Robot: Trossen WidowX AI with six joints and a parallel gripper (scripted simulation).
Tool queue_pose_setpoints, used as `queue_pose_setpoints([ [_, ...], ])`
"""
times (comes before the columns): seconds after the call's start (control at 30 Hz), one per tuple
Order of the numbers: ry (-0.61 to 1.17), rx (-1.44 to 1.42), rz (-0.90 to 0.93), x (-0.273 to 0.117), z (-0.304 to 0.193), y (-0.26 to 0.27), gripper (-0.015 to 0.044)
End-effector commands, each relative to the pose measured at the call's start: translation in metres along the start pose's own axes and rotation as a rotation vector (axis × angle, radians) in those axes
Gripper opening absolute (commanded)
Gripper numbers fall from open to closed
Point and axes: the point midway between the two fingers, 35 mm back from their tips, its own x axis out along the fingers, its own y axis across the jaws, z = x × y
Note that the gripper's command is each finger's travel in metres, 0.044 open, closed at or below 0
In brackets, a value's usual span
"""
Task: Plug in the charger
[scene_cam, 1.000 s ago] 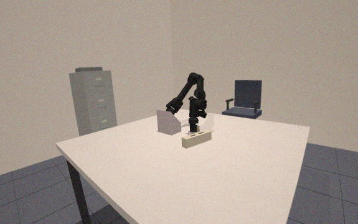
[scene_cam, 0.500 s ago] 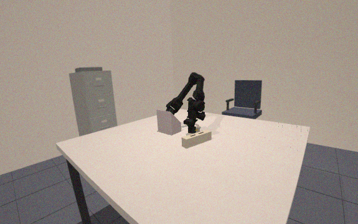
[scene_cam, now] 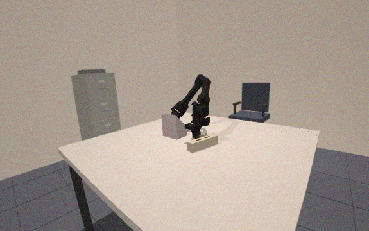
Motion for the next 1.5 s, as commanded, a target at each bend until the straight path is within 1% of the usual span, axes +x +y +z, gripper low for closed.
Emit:
queue_pose_setpoints([
  [0.0,-0.004,0.081,0.007,0.001,-0.001,-0.003,0.0],
  [0.37,0.004,0.276,0.018,0.006,-0.005,-0.01,0.0],
  [1.47,0.004,0.32,0.02,0.004,0.028,-0.025,0.0],
])
